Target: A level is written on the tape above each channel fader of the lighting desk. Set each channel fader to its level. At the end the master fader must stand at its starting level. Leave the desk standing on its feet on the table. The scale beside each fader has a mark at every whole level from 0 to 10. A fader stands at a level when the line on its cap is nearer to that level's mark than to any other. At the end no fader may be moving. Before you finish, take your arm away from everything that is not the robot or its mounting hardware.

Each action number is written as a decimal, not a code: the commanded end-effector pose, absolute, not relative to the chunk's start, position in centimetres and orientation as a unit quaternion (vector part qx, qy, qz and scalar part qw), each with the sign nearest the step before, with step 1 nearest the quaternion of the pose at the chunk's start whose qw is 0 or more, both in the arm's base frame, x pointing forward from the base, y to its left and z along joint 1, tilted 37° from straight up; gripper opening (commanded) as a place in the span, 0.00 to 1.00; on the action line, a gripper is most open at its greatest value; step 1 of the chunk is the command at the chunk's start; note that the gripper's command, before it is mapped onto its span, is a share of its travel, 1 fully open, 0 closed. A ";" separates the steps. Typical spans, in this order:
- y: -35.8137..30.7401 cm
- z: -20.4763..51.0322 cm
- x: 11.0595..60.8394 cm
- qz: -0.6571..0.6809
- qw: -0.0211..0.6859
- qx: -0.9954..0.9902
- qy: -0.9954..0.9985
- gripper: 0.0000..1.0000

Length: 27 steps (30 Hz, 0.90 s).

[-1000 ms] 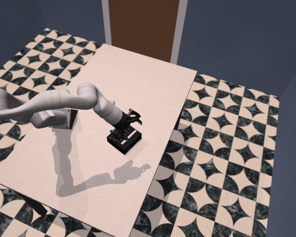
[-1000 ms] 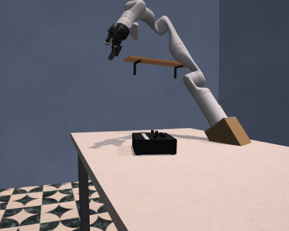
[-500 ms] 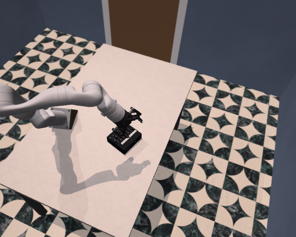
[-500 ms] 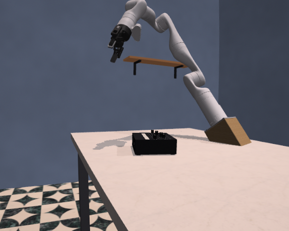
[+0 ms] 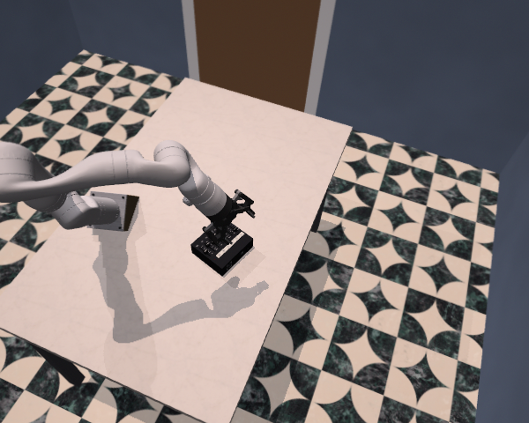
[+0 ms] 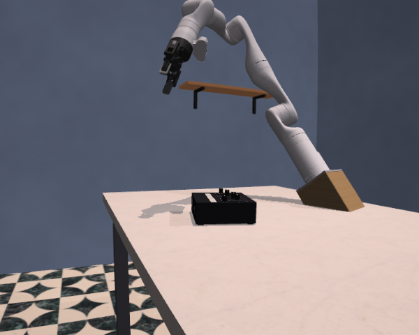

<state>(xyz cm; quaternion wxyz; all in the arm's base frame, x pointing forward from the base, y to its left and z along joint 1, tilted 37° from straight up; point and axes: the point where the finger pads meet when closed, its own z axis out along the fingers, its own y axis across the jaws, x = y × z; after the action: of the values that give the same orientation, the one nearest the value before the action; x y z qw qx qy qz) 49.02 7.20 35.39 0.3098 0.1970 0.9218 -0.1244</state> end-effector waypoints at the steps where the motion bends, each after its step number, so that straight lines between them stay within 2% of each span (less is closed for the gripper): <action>1: 7.6 33.6 48.8 -0.138 0.294 0.187 0.927 1.00; 27: 8.2 30.4 48.2 -0.164 0.264 0.169 0.935 1.00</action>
<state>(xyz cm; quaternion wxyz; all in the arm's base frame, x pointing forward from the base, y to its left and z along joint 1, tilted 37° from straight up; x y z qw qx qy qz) 48.16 8.19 30.49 0.2648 0.1699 0.9353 -0.1617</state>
